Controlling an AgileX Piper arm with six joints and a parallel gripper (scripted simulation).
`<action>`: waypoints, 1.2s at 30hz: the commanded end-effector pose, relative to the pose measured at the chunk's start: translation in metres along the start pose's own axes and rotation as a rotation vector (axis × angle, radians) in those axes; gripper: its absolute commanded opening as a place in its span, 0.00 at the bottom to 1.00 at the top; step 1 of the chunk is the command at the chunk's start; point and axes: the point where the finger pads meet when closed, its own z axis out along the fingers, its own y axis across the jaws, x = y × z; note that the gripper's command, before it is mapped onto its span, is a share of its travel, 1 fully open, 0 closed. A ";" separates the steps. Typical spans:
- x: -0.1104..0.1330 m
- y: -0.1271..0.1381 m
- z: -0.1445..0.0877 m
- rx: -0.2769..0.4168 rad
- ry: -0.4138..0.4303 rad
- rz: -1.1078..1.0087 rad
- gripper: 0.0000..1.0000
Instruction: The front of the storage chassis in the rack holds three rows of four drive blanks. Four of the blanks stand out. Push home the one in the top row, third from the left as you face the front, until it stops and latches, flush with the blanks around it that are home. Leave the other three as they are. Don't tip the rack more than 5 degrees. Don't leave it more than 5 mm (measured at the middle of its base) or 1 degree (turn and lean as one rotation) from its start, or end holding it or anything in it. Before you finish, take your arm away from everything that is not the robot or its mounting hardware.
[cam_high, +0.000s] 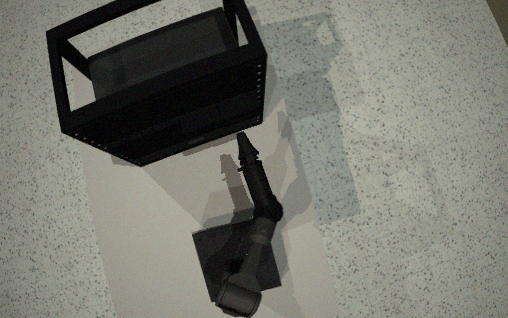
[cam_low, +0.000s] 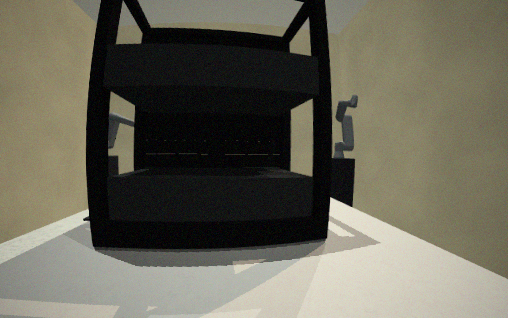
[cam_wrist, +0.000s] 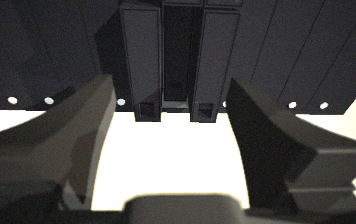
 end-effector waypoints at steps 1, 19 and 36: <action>0.000 -0.001 0.001 0.002 -0.001 0.000 1.00; 0.000 -0.001 0.001 0.002 -0.001 0.000 0.00; 0.000 -0.001 0.001 0.002 -0.001 0.000 0.00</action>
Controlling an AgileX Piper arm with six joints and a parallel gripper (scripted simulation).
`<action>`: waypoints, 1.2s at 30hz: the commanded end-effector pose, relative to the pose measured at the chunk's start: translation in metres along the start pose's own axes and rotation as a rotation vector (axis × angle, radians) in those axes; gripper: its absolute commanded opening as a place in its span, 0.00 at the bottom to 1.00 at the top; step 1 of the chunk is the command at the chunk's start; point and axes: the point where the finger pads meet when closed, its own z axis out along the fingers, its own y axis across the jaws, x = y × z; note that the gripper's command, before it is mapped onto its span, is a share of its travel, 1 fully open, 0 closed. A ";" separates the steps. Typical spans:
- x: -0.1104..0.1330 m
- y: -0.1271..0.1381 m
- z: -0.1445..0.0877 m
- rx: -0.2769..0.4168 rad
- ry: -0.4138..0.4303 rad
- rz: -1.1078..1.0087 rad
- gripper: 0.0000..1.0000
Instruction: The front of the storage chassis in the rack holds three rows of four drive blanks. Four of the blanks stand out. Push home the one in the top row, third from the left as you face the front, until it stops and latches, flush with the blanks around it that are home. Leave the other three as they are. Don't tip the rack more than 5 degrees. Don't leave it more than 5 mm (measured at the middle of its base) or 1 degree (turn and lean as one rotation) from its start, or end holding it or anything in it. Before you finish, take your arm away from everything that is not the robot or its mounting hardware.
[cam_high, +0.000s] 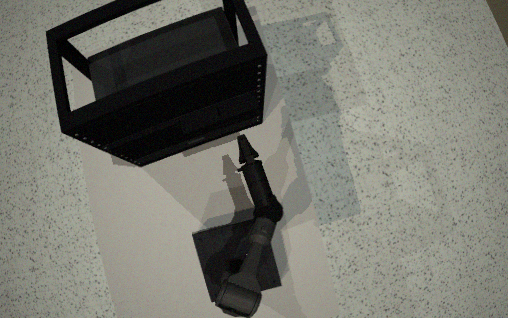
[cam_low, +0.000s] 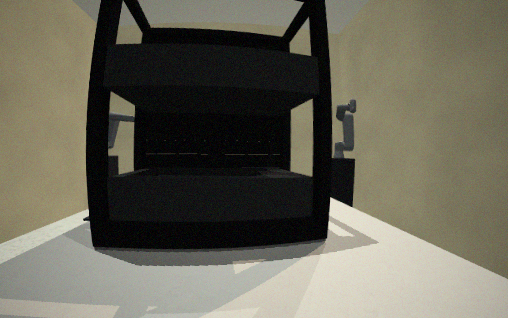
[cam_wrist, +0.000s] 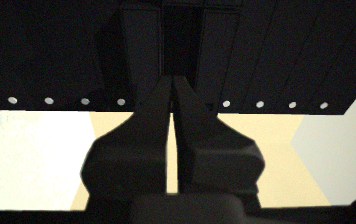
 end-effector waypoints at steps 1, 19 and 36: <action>0.000 -0.001 0.001 0.002 -0.001 0.000 0.00; -0.068 -0.027 -0.021 0.002 -0.001 0.000 0.00; -0.090 -0.035 0.001 0.002 -0.001 0.000 0.00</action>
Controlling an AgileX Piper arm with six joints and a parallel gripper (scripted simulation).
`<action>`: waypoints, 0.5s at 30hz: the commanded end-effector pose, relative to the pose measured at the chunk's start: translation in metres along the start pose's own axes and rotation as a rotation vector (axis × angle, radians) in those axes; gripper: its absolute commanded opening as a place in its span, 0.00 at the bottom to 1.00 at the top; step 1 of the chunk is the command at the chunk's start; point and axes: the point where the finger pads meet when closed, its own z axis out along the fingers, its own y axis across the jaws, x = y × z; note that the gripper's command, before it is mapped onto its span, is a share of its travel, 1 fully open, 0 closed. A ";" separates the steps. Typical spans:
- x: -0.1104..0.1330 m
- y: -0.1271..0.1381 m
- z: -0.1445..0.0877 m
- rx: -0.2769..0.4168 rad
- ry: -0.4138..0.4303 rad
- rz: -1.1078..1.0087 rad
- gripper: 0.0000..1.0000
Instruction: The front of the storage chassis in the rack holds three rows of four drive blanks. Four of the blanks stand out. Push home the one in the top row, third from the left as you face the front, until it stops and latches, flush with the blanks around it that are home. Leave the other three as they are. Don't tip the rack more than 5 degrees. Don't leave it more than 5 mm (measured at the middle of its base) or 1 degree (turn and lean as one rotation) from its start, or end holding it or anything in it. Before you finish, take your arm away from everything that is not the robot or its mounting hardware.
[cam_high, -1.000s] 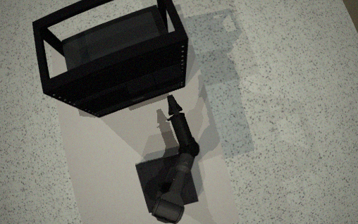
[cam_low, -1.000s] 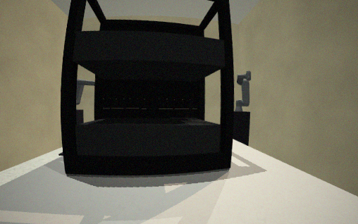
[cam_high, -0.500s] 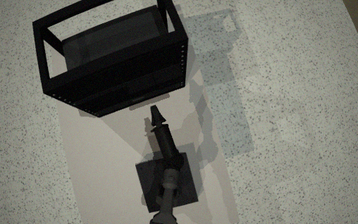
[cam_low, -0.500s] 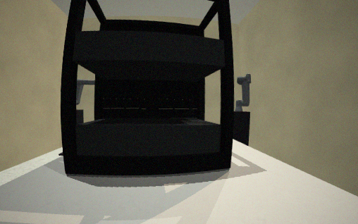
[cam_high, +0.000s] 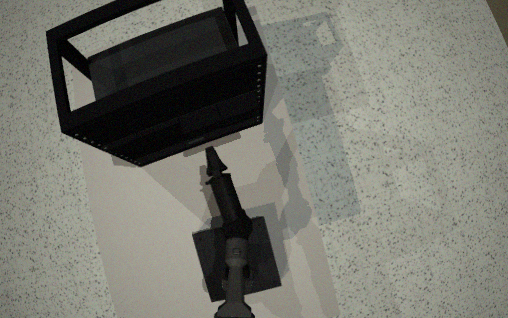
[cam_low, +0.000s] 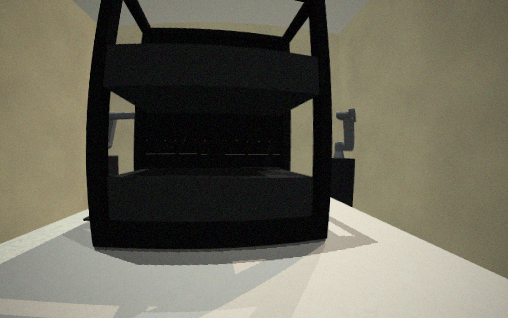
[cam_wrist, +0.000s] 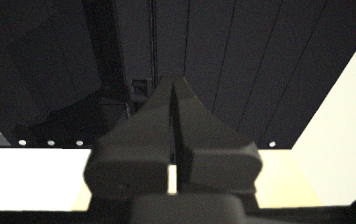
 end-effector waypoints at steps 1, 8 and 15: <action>0.001 0.000 0.020 0.001 0.002 -0.001 0.00; 0.001 0.000 0.048 0.001 0.002 -0.001 0.00; 0.001 0.000 0.048 0.001 0.002 -0.001 0.00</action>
